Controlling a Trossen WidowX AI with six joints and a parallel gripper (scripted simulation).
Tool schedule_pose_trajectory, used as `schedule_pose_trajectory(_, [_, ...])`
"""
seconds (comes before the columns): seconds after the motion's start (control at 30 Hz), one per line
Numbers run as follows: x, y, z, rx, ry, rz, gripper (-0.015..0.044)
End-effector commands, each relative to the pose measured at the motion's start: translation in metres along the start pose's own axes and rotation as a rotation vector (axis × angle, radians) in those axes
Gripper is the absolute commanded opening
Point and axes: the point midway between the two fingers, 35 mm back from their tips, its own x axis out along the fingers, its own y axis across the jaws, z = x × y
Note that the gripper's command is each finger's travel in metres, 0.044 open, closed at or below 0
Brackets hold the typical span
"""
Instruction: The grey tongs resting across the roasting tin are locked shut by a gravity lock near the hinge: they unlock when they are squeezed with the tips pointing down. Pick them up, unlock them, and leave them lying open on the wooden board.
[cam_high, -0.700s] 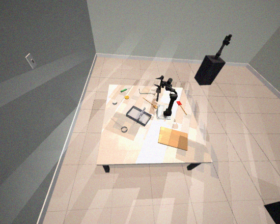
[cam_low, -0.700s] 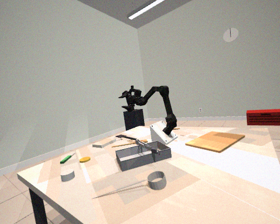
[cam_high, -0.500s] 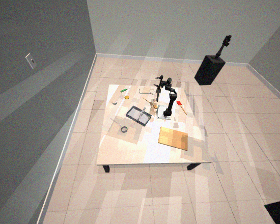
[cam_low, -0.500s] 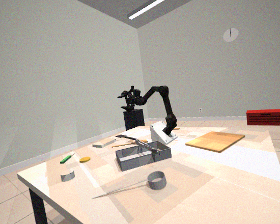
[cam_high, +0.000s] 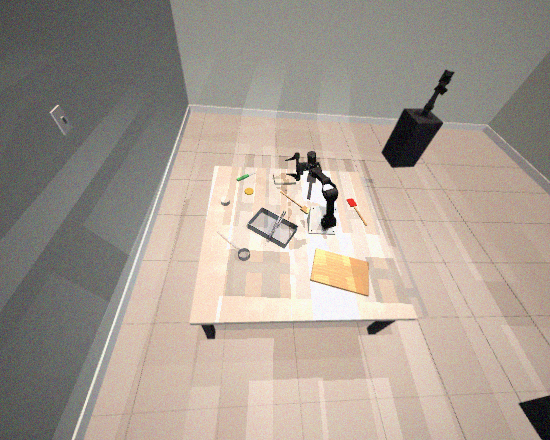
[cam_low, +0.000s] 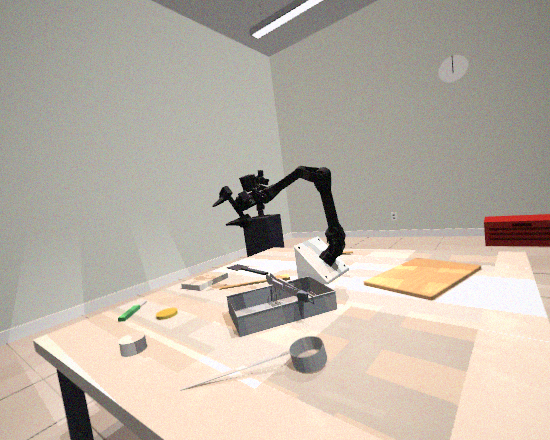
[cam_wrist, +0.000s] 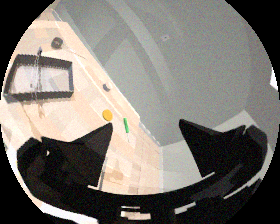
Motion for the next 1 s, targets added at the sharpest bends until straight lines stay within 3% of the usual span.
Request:
schedule_pose_trajectory(0.0, [0.048,0.039,0.03,0.018,0.073,0.164,0.044])
schedule_pose_trajectory(0.2, [0.085,0.093,0.062,0.022,0.165,0.372,0.044])
schedule_pose_trajectory(0.47, [0.103,0.167,0.102,-0.004,0.279,0.634,0.044])
schedule_pose_trajectory(0.97, [0.064,0.299,0.182,-0.134,0.489,1.17,0.044])
